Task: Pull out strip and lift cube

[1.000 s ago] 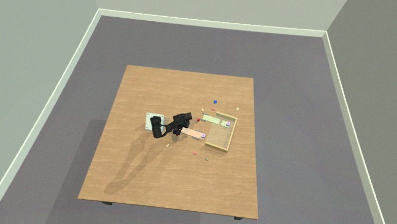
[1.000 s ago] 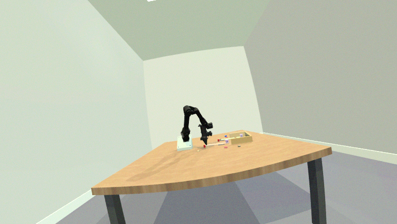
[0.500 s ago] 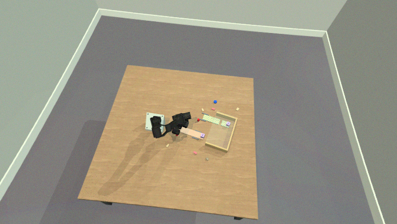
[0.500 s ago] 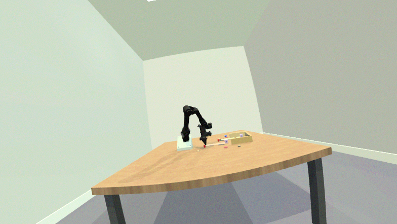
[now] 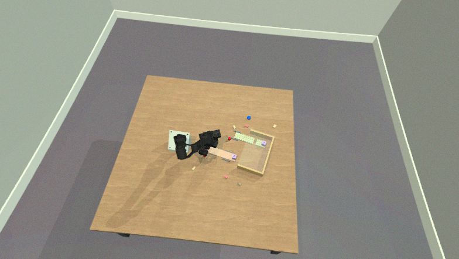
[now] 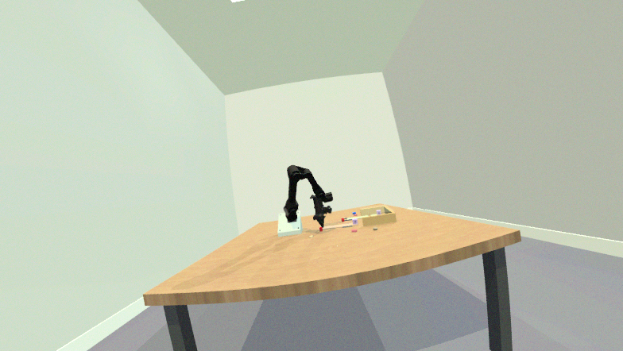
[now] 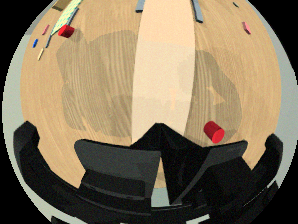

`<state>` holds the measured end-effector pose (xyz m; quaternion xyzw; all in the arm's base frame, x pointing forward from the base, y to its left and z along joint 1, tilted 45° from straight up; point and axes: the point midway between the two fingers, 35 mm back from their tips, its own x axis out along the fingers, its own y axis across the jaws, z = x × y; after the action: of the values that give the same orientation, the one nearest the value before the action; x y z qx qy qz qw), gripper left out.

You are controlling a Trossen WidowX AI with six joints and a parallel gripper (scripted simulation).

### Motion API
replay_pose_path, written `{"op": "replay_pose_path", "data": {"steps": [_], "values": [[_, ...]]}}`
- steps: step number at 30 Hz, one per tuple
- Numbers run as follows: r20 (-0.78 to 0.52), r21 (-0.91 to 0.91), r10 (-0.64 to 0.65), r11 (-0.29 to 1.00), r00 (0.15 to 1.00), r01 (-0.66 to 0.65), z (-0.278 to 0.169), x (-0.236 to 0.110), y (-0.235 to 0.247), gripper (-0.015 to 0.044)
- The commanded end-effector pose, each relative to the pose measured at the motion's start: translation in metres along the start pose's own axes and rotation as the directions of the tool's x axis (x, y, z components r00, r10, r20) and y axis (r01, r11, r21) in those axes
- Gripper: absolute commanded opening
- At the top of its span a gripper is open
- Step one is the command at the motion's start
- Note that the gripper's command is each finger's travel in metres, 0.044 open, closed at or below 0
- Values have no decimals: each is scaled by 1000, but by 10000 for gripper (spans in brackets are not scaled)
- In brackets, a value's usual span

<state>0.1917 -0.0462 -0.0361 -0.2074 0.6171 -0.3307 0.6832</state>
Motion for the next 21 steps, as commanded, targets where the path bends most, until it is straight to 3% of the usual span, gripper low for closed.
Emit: {"op": "replay_pose_path", "data": {"steps": [1, 12, 18, 21], "values": [[-27, -8, -2, 1000, 1000, 2, -9, 3, -2, 0], [-27, -8, -2, 1000, 1000, 2, -9, 3, -2, 0], [-26, -8, 0, 1000, 1000, 0, 2, -40, 1, 0], [-27, -8, 0, 1000, 1000, 0, 2, -42, 1, 0]]}}
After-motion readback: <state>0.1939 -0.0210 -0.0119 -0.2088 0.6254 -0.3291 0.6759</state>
